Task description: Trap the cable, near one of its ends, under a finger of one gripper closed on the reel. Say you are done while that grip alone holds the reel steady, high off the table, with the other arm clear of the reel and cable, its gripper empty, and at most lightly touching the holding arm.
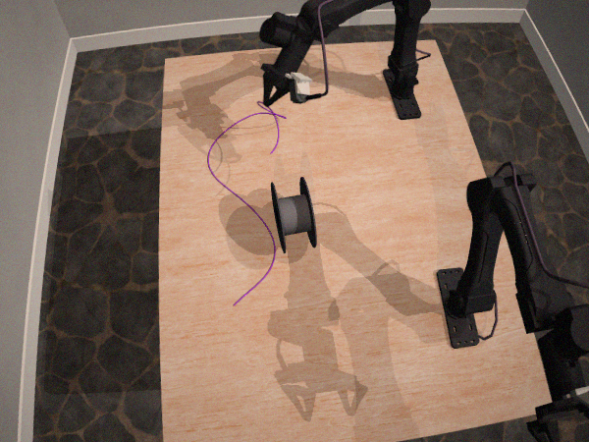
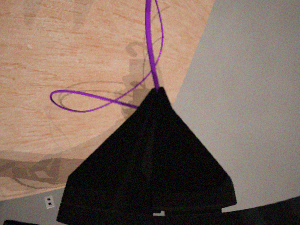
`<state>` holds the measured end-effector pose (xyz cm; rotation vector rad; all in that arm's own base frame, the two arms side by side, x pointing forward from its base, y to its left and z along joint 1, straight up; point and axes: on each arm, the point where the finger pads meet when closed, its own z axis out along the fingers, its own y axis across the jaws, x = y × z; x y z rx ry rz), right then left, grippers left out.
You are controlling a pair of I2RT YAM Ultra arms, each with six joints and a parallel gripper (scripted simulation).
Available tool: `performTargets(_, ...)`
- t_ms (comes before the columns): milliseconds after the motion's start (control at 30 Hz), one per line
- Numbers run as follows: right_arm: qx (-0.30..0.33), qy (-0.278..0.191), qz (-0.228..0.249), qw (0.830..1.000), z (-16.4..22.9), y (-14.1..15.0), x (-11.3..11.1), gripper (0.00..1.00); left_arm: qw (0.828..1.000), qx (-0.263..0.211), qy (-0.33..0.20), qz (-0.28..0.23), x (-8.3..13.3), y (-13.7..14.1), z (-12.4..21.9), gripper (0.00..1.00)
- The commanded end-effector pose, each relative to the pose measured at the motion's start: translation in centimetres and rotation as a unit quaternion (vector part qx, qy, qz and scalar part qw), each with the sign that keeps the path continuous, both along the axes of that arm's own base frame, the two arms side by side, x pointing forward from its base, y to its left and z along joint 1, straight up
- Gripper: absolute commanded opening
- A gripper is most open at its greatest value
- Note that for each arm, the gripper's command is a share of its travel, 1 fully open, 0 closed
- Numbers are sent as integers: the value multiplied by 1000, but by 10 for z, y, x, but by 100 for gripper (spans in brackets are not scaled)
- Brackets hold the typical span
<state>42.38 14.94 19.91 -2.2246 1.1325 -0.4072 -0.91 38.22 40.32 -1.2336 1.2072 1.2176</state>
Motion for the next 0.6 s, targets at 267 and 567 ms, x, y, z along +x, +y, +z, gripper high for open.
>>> performTargets(267,6,-9,-5,1000,14,1,-1,0,1000,3,3,2,0,1,-1,100)
performTargets(567,8,-16,-1,1000,21,4,-3,0,1000,3,3,2,0,1,-1,100)
